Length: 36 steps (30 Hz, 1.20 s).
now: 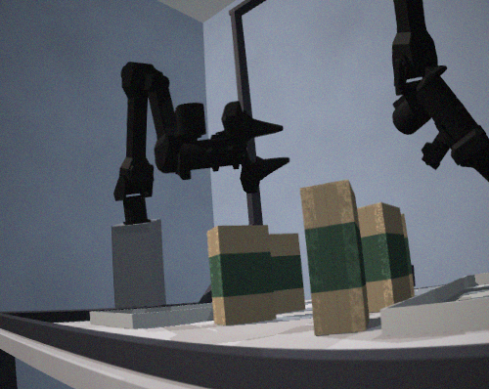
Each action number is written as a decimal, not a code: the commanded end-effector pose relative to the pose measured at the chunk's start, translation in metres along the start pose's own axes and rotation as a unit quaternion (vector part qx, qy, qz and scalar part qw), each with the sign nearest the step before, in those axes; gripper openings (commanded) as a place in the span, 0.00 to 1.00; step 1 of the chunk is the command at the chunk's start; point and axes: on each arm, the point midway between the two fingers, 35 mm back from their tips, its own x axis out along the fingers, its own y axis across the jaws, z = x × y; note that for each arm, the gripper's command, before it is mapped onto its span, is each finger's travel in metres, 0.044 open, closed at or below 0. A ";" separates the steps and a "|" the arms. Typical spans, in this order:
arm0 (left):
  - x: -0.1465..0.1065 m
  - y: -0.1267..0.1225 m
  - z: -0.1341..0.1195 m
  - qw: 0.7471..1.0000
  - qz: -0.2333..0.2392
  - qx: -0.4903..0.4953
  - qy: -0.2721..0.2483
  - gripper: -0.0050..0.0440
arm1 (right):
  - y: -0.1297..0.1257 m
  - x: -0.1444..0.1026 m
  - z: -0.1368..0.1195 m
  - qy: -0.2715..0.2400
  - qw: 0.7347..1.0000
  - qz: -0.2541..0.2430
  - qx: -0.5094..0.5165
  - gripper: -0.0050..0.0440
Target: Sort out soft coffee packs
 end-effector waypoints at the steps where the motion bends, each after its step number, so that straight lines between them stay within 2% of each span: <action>1: -0.012 -0.004 0.031 0.997 0.021 0.075 -0.027 0.83 | -0.005 0.001 0.004 -0.006 1.000 -0.006 -0.005 0.82; 2: -0.012 -0.004 0.031 0.995 0.025 0.088 -0.031 0.83 | -0.005 0.001 0.004 -0.006 1.000 -0.006 -0.005 0.82; 5: -0.021 -0.004 0.053 0.988 0.046 0.141 -0.047 0.83 | -0.005 0.001 0.004 -0.006 1.000 -0.006 -0.005 0.82; 7: -0.021 -0.004 0.053 0.988 0.046 0.141 -0.047 0.83 | -0.005 0.001 0.004 -0.006 1.000 -0.006 -0.005 0.82; 10: -0.031 -0.003 0.075 0.977 0.069 0.194 -0.061 0.83 | -0.005 0.001 0.004 -0.006 1.000 -0.006 -0.005 0.82; 11: -0.031 -0.003 0.075 0.972 0.077 0.211 -0.065 0.83 | -0.005 0.001 0.004 -0.006 1.000 -0.006 -0.005 0.82; 14: -0.041 -0.001 0.096 0.957 0.103 0.263 -0.074 0.83 | -0.005 0.001 0.004 -0.006 1.000 -0.006 -0.005 0.82; 19: -0.053 0.002 0.116 0.931 0.138 0.327 -0.082 0.83 | -0.005 0.001 0.004 -0.006 1.000 -0.006 -0.005 0.82; 22: -0.065 0.006 0.135 0.908 0.167 0.375 -0.084 0.83 | -0.005 0.001 0.004 -0.006 1.000 -0.006 -0.005 0.82; 24: -0.065 0.006 0.135 0.908 0.167 0.375 -0.084 0.83 | -0.005 0.001 0.004 -0.006 1.000 -0.006 -0.005 0.82; 32: -0.091 0.016 0.171 0.833 0.246 0.491 -0.072 0.83 | -0.005 0.001 0.004 -0.006 1.000 -0.006 -0.005 0.82; 36: -0.091 0.016 0.171 0.829 0.249 0.496 -0.071 0.83 | -0.005 0.001 0.004 -0.006 1.000 -0.006 -0.005 0.82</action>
